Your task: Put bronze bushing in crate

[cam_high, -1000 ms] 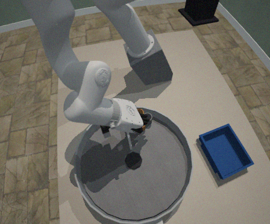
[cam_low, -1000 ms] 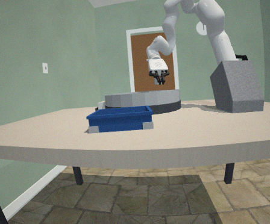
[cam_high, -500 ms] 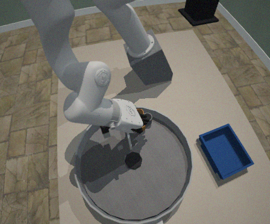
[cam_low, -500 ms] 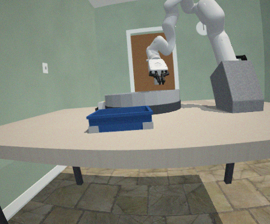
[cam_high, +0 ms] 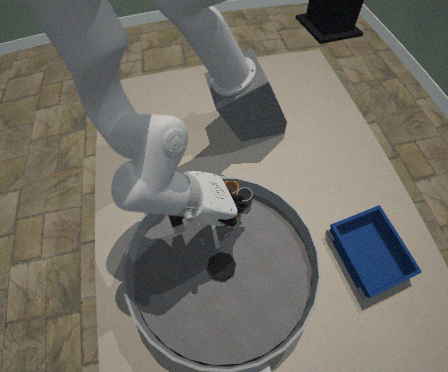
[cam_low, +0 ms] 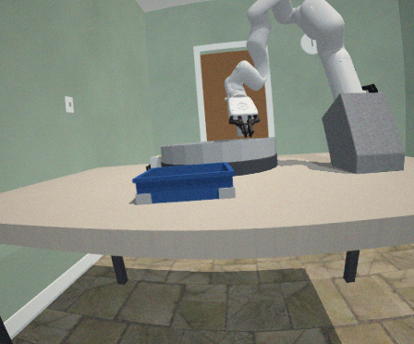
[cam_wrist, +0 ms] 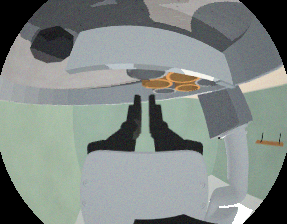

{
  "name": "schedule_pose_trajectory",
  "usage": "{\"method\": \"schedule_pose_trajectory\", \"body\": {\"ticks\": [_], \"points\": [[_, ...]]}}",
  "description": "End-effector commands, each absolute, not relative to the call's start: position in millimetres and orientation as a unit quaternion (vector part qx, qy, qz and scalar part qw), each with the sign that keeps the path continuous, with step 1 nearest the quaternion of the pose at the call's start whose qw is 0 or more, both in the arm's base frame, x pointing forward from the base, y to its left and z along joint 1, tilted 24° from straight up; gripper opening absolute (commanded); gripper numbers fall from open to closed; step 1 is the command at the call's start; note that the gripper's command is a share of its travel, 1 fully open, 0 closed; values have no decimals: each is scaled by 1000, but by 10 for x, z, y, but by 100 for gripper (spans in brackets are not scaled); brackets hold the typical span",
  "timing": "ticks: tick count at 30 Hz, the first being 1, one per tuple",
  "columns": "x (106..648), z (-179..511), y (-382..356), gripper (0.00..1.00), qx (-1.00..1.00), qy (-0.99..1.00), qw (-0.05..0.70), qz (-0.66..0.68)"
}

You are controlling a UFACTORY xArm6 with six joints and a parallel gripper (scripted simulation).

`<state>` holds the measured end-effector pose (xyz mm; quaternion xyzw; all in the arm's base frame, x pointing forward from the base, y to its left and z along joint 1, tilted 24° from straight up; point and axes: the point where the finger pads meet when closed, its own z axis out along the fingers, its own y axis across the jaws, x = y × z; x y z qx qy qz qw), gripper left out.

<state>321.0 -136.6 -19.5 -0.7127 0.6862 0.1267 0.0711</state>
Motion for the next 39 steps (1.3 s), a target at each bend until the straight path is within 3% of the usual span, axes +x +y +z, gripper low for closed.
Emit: {"method": "schedule_pose_trajectory", "body": {"ticks": [1, 39], "points": [[3221, -191, -1370, 11, -713, 686, 72, 125], [3211, -380, -1454, 11, -713, 686, 72, 125]]}}
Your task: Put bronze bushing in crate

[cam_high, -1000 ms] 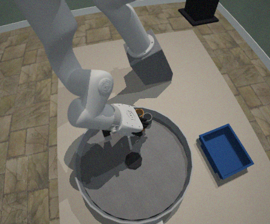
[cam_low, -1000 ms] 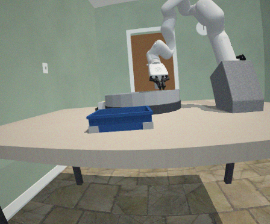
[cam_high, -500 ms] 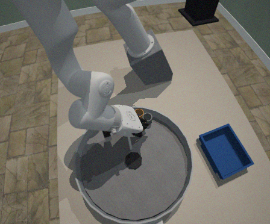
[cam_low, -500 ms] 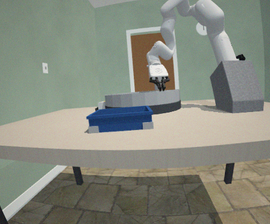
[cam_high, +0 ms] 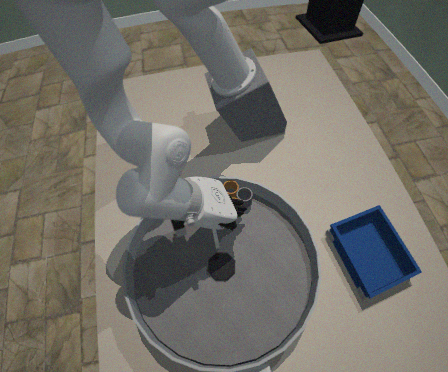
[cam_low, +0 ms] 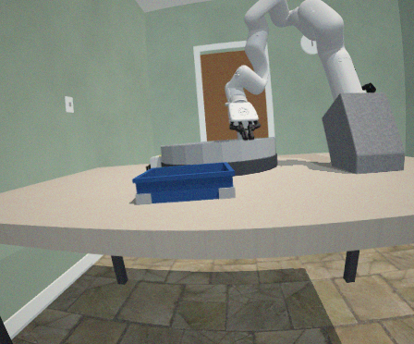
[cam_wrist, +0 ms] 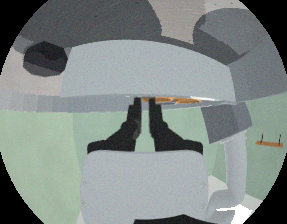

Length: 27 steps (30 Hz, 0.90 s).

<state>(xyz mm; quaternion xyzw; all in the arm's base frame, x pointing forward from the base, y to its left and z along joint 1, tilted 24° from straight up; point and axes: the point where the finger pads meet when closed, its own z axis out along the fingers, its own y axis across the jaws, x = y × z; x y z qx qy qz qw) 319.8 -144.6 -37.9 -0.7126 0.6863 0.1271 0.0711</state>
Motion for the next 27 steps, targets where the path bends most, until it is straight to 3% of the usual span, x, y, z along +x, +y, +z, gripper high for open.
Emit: {"method": "schedule_pose_trajectory", "body": {"ticks": [1, 8, 9, 27], "points": [[3211, -380, -1454, 11, -713, 686, 72, 125], [3211, -380, -1454, 11, -713, 686, 72, 125], [3211, -380, -1454, 0, -713, 686, 72, 125], [3211, -380, -1454, 0, -713, 686, 72, 125]]}}
